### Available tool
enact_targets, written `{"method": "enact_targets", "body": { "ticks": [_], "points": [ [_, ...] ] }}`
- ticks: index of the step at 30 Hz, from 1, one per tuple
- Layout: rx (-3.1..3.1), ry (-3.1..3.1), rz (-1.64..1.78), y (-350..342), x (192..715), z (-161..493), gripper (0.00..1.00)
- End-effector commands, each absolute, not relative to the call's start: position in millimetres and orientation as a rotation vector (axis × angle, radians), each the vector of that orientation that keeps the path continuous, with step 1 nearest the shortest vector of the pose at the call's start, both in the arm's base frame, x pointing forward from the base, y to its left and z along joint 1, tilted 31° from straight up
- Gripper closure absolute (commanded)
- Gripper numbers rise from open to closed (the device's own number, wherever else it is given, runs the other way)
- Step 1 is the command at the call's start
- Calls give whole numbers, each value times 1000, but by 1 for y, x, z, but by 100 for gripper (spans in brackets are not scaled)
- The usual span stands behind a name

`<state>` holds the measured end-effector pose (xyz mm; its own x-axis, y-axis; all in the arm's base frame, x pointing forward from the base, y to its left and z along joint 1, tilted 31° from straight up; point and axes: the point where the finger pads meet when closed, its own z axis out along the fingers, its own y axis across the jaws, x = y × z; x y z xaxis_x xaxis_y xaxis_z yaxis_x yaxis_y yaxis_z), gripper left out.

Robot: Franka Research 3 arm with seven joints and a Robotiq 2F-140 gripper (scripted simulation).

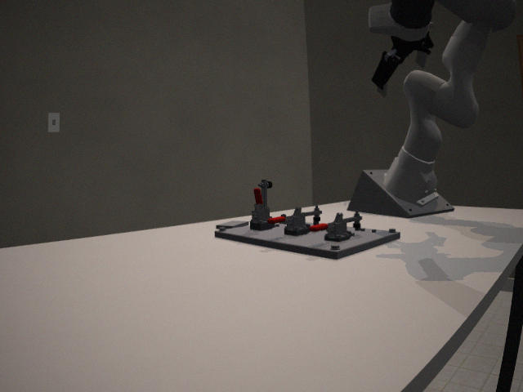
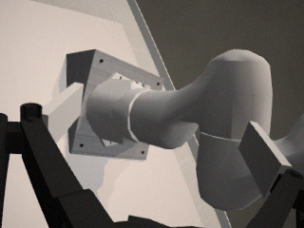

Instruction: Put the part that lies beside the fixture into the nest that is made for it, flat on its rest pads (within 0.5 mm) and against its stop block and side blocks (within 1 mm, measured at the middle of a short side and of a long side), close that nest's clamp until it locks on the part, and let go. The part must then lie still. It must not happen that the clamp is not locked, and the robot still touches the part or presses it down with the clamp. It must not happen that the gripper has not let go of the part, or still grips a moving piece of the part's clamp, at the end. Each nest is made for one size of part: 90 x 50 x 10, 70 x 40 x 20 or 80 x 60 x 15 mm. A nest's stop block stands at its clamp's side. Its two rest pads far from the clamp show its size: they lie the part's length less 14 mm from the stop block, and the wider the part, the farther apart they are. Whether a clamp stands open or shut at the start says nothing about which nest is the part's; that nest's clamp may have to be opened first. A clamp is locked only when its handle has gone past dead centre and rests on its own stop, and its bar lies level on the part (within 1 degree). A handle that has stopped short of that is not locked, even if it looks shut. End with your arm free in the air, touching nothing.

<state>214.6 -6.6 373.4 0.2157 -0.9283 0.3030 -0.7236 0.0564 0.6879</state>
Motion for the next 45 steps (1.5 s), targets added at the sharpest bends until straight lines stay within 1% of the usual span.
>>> {"method": "enact_targets", "body": {
  "ticks": [1, 4, 14, 33, 45],
  "points": [
    [1712, -1576, -335, -4, 216, 370, 0],
    [1688, -1780, -366, 21, 232, 335, 0],
    [1598, -2056, -426, 54, 257, 301, 0],
    [1325, -2474, -548, 95, 306, 269, 0],
    [993, -2768, -662, 112, 351, 257, 0]
  ]
}}
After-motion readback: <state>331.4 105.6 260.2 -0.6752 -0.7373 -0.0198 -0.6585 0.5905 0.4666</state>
